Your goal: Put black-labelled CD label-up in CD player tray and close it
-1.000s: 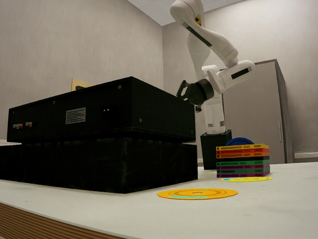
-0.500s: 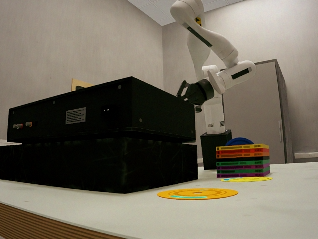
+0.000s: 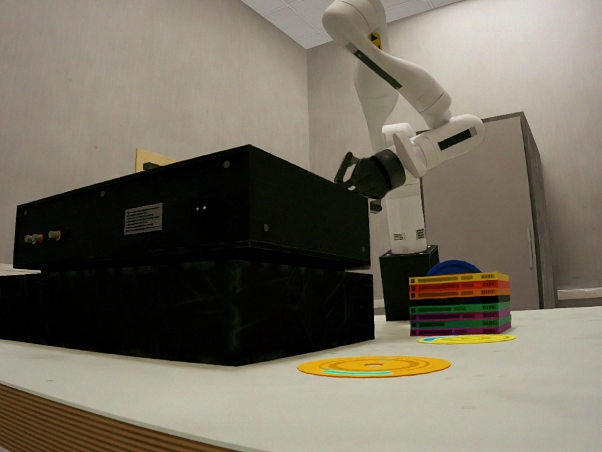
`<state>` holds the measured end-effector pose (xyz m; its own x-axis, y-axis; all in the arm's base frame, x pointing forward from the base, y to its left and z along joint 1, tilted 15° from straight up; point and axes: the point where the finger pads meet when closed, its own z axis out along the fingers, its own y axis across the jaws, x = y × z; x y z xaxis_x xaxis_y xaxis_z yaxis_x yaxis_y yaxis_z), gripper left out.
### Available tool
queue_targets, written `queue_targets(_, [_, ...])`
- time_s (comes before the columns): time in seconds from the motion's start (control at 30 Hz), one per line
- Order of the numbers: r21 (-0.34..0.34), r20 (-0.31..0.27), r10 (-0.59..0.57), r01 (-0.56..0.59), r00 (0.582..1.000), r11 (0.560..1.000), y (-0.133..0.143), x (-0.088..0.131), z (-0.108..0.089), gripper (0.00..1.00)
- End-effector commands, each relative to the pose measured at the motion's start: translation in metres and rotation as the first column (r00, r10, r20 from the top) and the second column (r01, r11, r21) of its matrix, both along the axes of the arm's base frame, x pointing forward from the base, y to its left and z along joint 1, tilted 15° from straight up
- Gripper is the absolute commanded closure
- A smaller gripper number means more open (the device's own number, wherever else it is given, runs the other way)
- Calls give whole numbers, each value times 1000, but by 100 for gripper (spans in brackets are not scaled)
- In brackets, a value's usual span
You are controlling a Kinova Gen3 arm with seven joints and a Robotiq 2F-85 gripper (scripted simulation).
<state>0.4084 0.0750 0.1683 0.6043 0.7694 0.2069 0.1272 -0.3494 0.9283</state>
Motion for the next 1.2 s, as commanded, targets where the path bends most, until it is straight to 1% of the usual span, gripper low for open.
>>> queue_targets(0.0, [0,1,0,0,1000,1000,0,0,1,89])
queue_targets(0.67, [0,1,0,0,1000,1000,-1,2,0,89])
queue_targets(0.83, [0,1,0,0,1000,1000,-7,10,-3,89])
queue_targets(1.07, [0,1,0,0,1000,1000,-20,29,-10,89])
queue_targets(1.17, [0,1,0,0,1000,1000,-22,32,-11,89])
